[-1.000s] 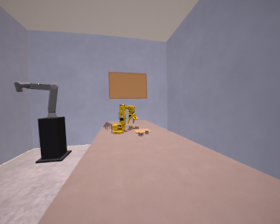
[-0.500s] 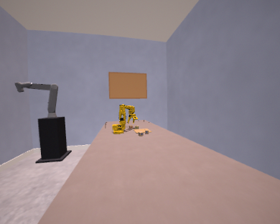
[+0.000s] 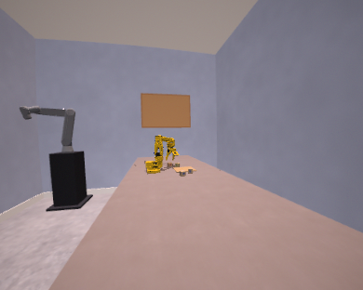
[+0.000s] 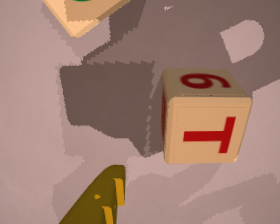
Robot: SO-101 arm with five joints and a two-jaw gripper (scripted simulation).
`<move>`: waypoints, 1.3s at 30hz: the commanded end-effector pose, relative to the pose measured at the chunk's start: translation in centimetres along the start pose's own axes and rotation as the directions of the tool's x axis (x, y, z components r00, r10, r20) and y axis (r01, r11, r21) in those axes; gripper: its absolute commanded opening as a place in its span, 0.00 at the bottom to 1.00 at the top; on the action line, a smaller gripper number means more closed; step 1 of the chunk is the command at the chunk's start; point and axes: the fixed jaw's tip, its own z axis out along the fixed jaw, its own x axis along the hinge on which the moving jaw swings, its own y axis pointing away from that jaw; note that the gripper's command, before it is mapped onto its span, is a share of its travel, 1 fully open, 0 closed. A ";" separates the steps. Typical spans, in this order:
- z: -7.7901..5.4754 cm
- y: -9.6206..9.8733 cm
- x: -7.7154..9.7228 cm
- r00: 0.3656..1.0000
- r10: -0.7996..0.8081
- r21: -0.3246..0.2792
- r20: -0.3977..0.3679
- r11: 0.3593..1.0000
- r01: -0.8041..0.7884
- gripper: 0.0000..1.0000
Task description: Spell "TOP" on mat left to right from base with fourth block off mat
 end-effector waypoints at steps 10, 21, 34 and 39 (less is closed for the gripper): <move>0.5 1.0 0.5 0.999 -0.002 -0.076 -0.043 0.997 -0.001 0.35; 1.6 1.1 0.5 0.999 -0.002 -0.076 -0.043 0.997 -0.001 0.35; 1.9 1.0 0.5 0.999 -0.002 -0.076 -0.043 0.997 -0.001 0.35; 1.9 1.0 0.5 0.999 -0.002 -0.076 -0.043 0.997 -0.001 0.35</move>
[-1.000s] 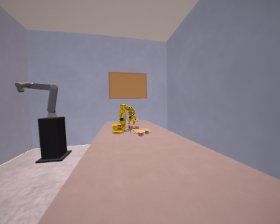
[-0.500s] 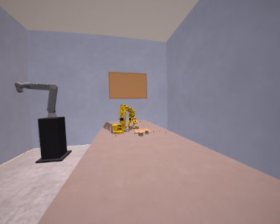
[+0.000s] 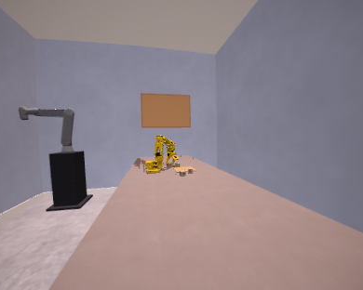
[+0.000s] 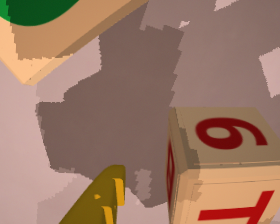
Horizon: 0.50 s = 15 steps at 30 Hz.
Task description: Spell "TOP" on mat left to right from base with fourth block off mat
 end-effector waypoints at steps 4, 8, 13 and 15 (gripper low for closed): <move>-1.4 1.0 0.5 0.999 -0.002 -0.075 -0.043 0.997 -0.001 0.34; -1.4 0.9 0.5 0.999 -0.002 -0.075 -0.044 0.997 -0.001 0.32; -1.4 0.8 0.5 0.999 -0.002 -0.075 -0.044 0.997 -0.001 0.30; -1.4 0.7 0.5 0.999 -0.002 -0.075 -0.044 0.997 -0.001 0.28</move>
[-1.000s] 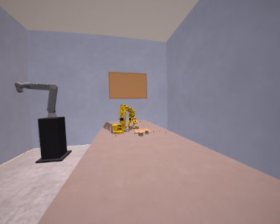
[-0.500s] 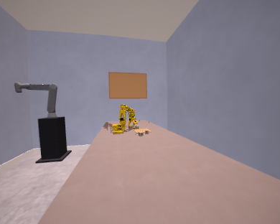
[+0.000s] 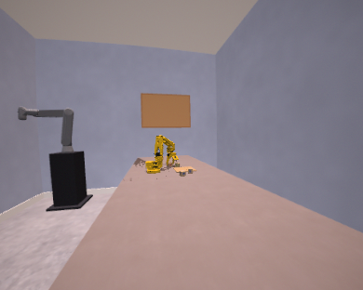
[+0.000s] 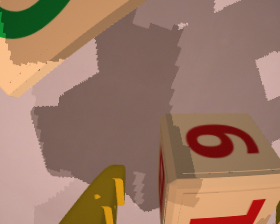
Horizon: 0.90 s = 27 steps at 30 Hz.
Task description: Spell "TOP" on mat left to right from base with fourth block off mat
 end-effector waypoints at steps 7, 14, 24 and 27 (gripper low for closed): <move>-1.5 0.6 0.7 0.999 -0.003 -0.082 -0.049 0.997 -0.001 0.23; -1.5 0.4 0.7 0.999 -0.003 -0.082 -0.049 0.997 -0.002 0.19; -1.5 0.2 0.7 0.999 -0.003 -0.082 -0.050 0.997 -0.002 0.16; -1.5 0.2 0.7 0.999 -0.003 -0.082 -0.050 0.997 -0.002 0.16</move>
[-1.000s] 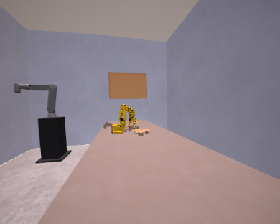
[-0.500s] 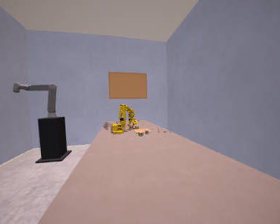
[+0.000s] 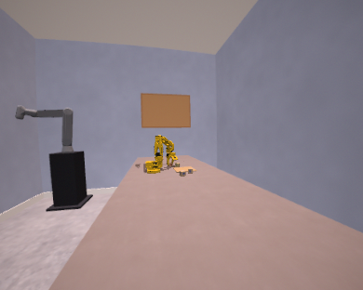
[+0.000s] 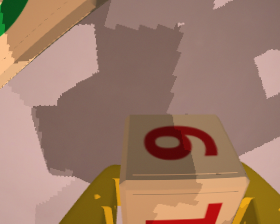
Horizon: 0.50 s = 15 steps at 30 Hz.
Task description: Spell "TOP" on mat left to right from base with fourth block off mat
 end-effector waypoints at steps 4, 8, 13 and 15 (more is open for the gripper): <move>-1.5 1.0 0.8 0.999 -0.002 -0.080 -0.049 0.997 -0.002 0.16; -1.5 1.0 0.8 0.999 -0.002 -0.080 -0.049 0.997 -0.002 0.13; -1.5 1.0 0.8 0.999 -0.002 -0.080 -0.049 0.997 -0.002 0.03; -1.5 1.0 0.8 0.999 -0.002 -0.080 -0.049 0.997 -0.002 0.01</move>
